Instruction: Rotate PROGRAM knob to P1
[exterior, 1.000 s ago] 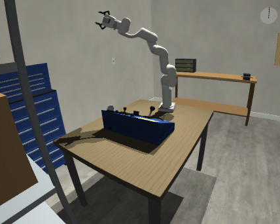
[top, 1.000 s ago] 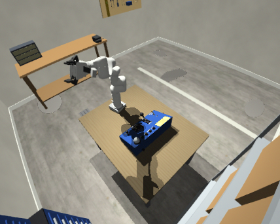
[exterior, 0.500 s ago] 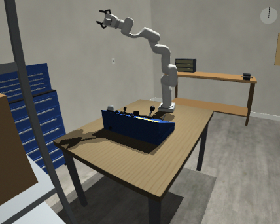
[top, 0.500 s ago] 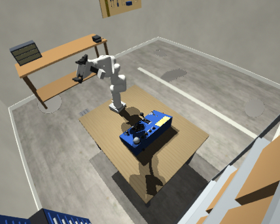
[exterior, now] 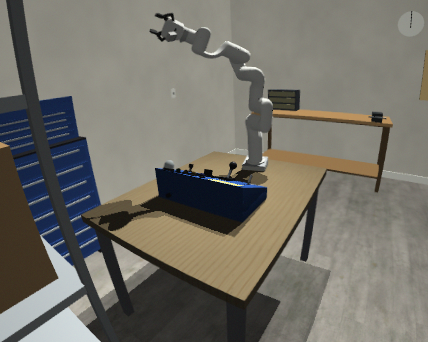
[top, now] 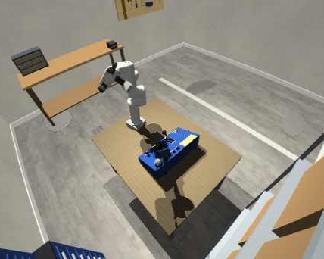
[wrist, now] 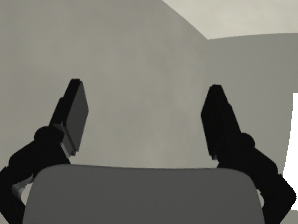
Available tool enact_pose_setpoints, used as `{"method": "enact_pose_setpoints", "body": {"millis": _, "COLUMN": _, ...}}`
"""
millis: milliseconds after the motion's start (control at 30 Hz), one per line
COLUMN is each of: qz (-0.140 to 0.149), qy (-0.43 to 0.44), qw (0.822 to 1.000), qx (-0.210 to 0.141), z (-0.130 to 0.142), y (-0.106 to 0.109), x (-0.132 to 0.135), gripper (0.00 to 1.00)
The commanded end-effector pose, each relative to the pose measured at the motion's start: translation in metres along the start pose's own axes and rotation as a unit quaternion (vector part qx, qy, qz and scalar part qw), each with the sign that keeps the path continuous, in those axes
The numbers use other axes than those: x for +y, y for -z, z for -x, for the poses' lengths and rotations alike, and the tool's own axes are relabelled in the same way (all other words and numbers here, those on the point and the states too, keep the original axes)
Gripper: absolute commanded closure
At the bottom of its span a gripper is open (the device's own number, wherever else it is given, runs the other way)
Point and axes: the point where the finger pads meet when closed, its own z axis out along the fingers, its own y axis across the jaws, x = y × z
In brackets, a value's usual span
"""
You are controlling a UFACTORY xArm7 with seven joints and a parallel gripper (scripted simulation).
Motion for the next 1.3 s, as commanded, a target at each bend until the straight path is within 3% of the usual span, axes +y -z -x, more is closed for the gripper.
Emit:
{"method": "enact_pose_setpoints", "body": {"millis": 0, "qz": 0.017, "qy": 0.069, "qw": 0.996, "qx": 0.050, "z": -0.033, "y": 0.014, "x": 0.024, "gripper": 0.00}}
{"method": "enact_pose_setpoints", "body": {"millis": 100, "qz": 0.017, "qy": 0.069, "qw": 0.996, "qx": 0.050, "z": -0.033, "y": 0.014, "x": 0.024, "gripper": 0.00}}
{"method": "enact_pose_setpoints", "body": {"millis": 133, "qz": 0.043, "qy": 0.131, "qw": 0.986, "qx": 0.090, "z": -0.066, "y": 0.029, "x": 0.046, "gripper": 0.00}}
{"method": "enact_pose_setpoints", "body": {"millis": 267, "qz": 0.043, "qy": 0.131, "qw": 0.986, "qx": 0.090, "z": -0.066, "y": 0.029, "x": 0.046, "gripper": 0.00}}
{"method": "enact_pose_setpoints", "body": {"millis": 300, "qz": 0.075, "qy": 0.195, "qw": 0.970, "qx": 0.128, "z": -0.100, "y": 0.048, "x": 0.068, "gripper": 0.00}}
{"method": "enact_pose_setpoints", "body": {"millis": 433, "qz": 0.075, "qy": 0.195, "qw": 0.970, "qx": 0.128, "z": -0.100, "y": 0.048, "x": 0.068, "gripper": 0.00}}
{"method": "enact_pose_setpoints", "body": {"millis": 467, "qz": 0.112, "qy": 0.260, "qw": 0.945, "qx": 0.163, "z": -0.134, "y": 0.071, "x": 0.089, "gripper": 0.00}}
{"method": "enact_pose_setpoints", "body": {"millis": 567, "qz": 0.112, "qy": 0.260, "qw": 0.945, "qx": 0.163, "z": -0.134, "y": 0.071, "x": 0.089, "gripper": 0.00}}
{"method": "enact_pose_setpoints", "body": {"millis": 600, "qz": 0.148, "qy": 0.318, "qw": 0.917, "qx": 0.190, "z": -0.166, "y": 0.097, "x": 0.107, "gripper": 0.00}}
{"method": "enact_pose_setpoints", "body": {"millis": 700, "qz": 0.152, "qy": 0.326, "qw": 0.913, "qx": 0.194, "z": -0.169, "y": 0.099, "x": 0.109, "gripper": 0.00}}
{"method": "enact_pose_setpoints", "body": {"millis": 733, "qz": 0.191, "qy": 0.383, "qw": 0.878, "qx": 0.215, "z": -0.199, "y": 0.127, "x": 0.123, "gripper": 0.00}}
{"method": "enact_pose_setpoints", "body": {"millis": 833, "qz": 0.195, "qy": 0.390, "qw": 0.873, "qx": 0.219, "z": -0.202, "y": 0.131, "x": 0.126, "gripper": 0.00}}
{"method": "enact_pose_setpoints", "body": {"millis": 867, "qz": 0.232, "qy": 0.441, "qw": 0.835, "qx": 0.233, "z": -0.228, "y": 0.158, "x": 0.136, "gripper": 0.00}}
{"method": "enact_pose_setpoints", "body": {"millis": 900, "qz": 0.240, "qy": 0.453, "qw": 0.825, "qx": 0.238, "z": -0.235, "y": 0.166, "x": 0.139, "gripper": 0.00}}
{"method": "enact_pose_setpoints", "body": {"millis": 967, "qz": 0.240, "qy": 0.453, "qw": 0.825, "qx": 0.238, "z": -0.235, "y": 0.167, "x": 0.139, "gripper": 0.00}}
{"method": "enact_pose_setpoints", "body": {"millis": 1000, "qz": 0.276, "qy": 0.500, "qw": 0.783, "qx": 0.247, "z": -0.258, "y": 0.194, "x": 0.146, "gripper": 0.00}}
{"method": "enact_pose_setpoints", "body": {"millis": 1033, "qz": 0.285, "qy": 0.513, "qw": 0.770, "qx": 0.251, "z": -0.265, "y": 0.204, "x": 0.149, "gripper": 0.00}}
{"method": "enact_pose_setpoints", "body": {"millis": 1100, "qz": 0.285, "qy": 0.513, "qw": 0.770, "qx": 0.251, "z": -0.265, "y": 0.204, "x": 0.149, "gripper": 0.00}}
{"method": "enact_pose_setpoints", "body": {"millis": 1133, "qz": 0.320, "qy": 0.557, "qw": 0.722, "qx": 0.255, "z": -0.287, "y": 0.234, "x": 0.152, "gripper": 0.00}}
{"method": "enact_pose_setpoints", "body": {"millis": 1167, "qz": 0.329, "qy": 0.568, "qw": 0.709, "qx": 0.257, "z": -0.294, "y": 0.244, "x": 0.154, "gripper": 0.00}}
{"method": "enact_pose_setpoints", "body": {"millis": 1233, "qz": 0.329, "qy": 0.568, "qw": 0.709, "qx": 0.257, "z": -0.294, "y": 0.244, "x": 0.154, "gripper": 0.00}}
{"method": "enact_pose_setpoints", "body": {"millis": 1267, "qz": 0.363, "qy": 0.609, "qw": 0.656, "qx": 0.258, "z": -0.315, "y": 0.274, "x": 0.154, "gripper": 0.00}}
